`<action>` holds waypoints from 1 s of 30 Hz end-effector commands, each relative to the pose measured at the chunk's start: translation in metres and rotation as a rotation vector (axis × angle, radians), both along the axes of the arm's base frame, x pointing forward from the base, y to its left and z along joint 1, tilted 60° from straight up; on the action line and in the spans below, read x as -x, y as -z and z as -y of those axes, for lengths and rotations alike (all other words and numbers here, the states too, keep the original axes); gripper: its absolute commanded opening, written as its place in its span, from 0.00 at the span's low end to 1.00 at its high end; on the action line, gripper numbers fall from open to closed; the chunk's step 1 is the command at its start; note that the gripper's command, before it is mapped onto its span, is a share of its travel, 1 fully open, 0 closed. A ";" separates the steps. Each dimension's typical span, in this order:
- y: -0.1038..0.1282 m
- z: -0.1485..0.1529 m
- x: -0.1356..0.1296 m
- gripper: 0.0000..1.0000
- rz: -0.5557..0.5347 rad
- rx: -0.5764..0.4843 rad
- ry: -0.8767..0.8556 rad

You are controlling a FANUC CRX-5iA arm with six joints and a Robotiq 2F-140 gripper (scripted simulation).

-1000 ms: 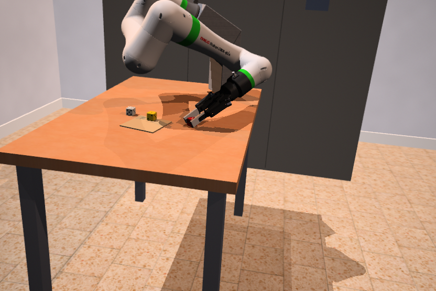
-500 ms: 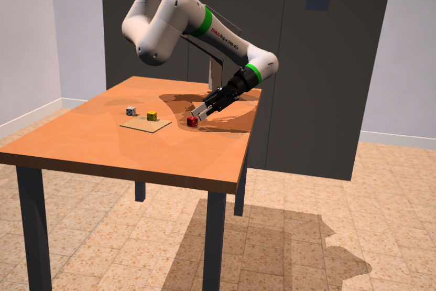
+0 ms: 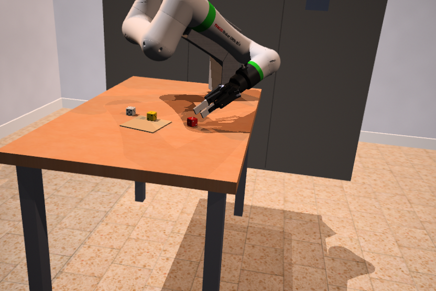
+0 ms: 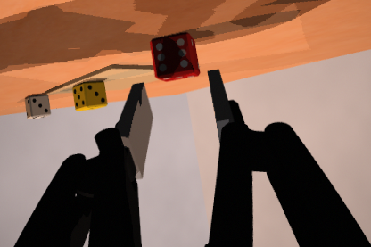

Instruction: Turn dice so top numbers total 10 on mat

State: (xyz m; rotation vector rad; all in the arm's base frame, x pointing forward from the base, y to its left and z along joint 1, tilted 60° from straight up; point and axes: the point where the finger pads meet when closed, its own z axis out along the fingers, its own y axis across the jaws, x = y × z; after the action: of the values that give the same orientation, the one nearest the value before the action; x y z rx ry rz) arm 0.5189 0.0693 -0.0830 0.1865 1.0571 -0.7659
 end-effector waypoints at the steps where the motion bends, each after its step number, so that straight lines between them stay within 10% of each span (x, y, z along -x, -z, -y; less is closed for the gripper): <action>1: -0.005 -0.006 0.006 0.28 0.000 0.000 0.000; 30: -0.059 -0.015 0.014 0.28 -0.113 -0.131 0.175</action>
State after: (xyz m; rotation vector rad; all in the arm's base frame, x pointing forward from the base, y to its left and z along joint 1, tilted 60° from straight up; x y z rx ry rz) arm 0.4972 0.0936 -0.0386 0.2757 1.1306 -0.8229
